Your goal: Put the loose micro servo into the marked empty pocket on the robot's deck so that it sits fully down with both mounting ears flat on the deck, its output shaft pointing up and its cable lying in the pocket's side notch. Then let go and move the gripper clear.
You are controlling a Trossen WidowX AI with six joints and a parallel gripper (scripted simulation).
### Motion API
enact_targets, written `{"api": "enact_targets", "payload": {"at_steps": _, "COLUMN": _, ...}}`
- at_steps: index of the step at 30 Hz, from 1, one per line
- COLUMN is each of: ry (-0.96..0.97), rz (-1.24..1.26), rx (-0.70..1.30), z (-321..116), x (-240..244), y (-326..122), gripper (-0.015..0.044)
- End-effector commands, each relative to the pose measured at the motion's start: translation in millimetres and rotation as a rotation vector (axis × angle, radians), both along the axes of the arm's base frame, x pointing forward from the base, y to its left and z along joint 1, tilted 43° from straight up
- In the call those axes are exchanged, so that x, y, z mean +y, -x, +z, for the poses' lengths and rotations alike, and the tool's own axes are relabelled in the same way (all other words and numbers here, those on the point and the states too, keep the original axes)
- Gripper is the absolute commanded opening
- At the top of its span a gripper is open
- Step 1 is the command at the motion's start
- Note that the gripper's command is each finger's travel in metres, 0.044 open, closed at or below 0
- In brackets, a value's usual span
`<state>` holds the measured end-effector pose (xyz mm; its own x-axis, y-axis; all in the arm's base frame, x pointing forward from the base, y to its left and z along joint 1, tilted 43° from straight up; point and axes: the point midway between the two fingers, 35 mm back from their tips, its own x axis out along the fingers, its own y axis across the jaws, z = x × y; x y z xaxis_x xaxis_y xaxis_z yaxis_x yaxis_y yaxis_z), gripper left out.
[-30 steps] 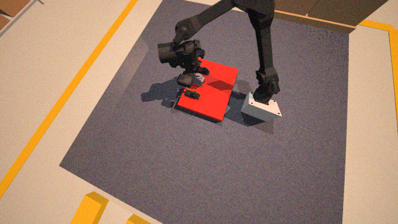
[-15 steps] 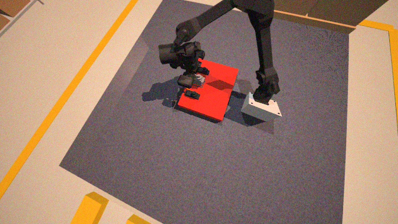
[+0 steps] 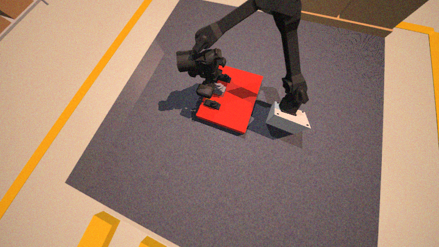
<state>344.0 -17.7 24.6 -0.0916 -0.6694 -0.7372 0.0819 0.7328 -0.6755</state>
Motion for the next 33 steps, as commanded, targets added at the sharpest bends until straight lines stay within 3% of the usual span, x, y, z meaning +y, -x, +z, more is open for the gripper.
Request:
{"api": "enact_targets", "payload": {"at_steps": 1, "ry": 0.002, "rz": 0.004, "rx": 0.003, "z": -3, "x": -2, "y": 1, "gripper": 0.0000}}
{"api": "enact_targets", "payload": {"at_steps": 33, "ry": 0.004, "rz": 0.004, "rx": 0.003, "z": -22, "x": -21, "y": 3, "gripper": 0.0000}}
